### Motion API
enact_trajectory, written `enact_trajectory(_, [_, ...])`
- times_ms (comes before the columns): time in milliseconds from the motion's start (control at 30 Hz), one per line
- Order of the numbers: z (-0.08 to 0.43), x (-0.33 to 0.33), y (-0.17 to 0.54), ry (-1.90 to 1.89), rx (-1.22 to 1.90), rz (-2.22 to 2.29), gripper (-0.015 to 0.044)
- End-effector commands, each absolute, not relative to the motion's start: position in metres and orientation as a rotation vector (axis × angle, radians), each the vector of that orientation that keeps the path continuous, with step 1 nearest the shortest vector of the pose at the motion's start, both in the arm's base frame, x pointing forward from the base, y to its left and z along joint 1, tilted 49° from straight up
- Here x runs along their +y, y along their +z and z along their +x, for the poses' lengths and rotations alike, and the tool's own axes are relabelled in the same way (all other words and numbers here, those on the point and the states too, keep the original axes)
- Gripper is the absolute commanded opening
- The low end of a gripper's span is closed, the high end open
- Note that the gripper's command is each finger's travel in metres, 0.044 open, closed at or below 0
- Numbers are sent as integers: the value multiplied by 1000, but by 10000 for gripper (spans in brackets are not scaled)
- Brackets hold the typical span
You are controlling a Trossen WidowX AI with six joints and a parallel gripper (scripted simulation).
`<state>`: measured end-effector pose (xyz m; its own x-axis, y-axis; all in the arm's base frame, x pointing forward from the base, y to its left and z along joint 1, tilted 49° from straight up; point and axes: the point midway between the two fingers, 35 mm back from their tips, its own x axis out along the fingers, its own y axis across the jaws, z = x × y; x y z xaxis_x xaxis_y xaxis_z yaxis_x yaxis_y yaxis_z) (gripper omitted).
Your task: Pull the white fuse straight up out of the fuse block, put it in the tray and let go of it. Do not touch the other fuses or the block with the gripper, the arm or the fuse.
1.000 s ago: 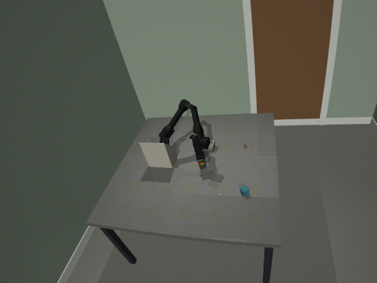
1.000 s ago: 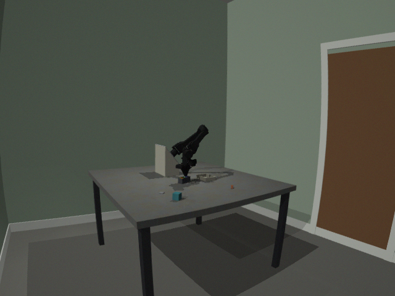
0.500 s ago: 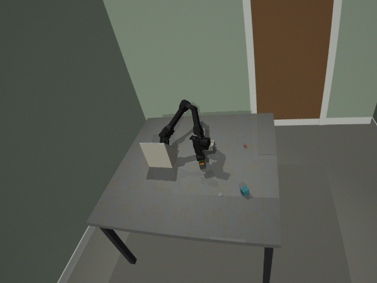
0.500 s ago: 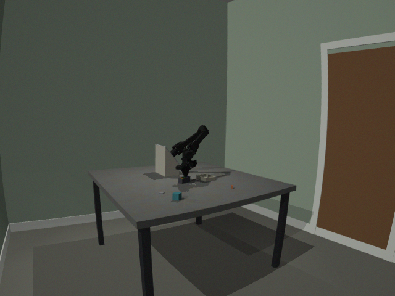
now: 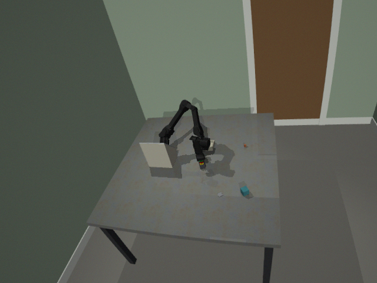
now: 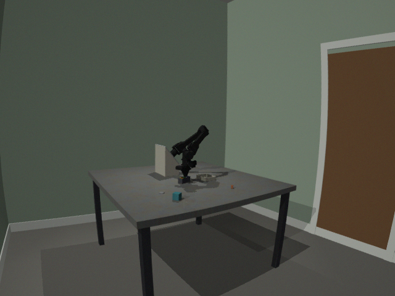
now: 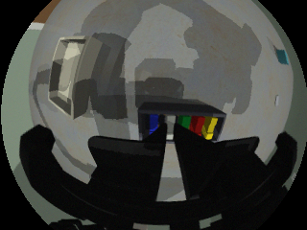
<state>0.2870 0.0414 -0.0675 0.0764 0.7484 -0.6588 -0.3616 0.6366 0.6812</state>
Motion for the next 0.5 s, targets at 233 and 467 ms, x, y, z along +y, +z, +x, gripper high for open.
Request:
enact_trajectory(233, [287, 40, -67, 863, 1234, 384, 0])
enact_trajectory(467, [287, 38, -65, 863, 1235, 385, 0])
